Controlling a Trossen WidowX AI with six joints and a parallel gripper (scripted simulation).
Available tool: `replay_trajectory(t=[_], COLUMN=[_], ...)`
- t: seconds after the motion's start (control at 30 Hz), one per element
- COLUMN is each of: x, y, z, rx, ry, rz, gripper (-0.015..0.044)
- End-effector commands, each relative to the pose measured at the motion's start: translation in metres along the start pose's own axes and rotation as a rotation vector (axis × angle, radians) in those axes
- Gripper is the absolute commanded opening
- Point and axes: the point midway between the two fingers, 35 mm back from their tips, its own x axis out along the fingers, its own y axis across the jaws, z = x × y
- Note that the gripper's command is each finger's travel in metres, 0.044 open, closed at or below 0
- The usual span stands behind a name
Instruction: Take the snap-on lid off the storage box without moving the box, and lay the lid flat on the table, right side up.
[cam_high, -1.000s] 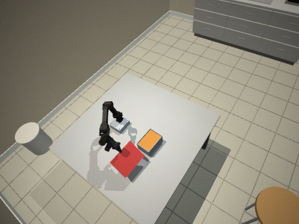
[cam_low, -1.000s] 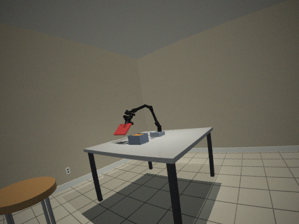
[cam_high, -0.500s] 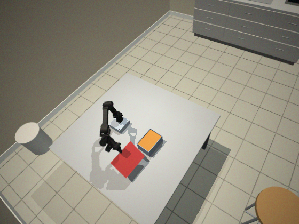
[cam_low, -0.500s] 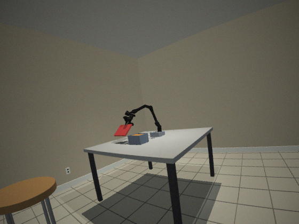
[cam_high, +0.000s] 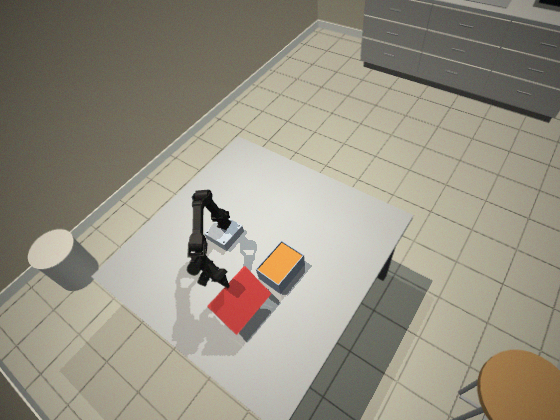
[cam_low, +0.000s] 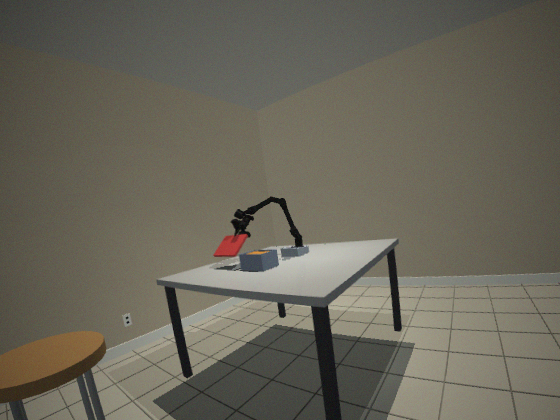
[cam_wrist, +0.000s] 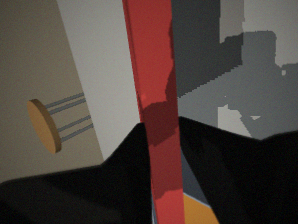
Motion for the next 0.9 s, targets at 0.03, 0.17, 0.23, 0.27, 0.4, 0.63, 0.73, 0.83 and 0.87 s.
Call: replay_trajectory(t=[0.03,0.17,0.23,0.27,0.4,0.63,0.73,0.83,0.87], x=[0.003,0.005,0.006,0.006,0.008,0.012,0.013,0.015,0.016], y=[-0.001,-0.004,-0.005,-0.006,-0.008,-0.012,-0.014,-0.016,-0.017], z=[0.0,0.0,0.0,0.0,0.0,0.0,0.0,0.0,0.0], rx=[-0.008,-0.008,-0.008,-0.008,-0.008,-0.008,-0.008,-0.008,-0.008], ry=[0.003,0.003,0.003,0.003,0.003,0.003,0.003,0.003,0.003], rz=[0.009,0.009,0.009,0.009,0.009,0.009,0.009,0.009,0.009], gripper=[0.0,0.0,0.0,0.0,0.0,0.0,0.0,0.0,0.0])
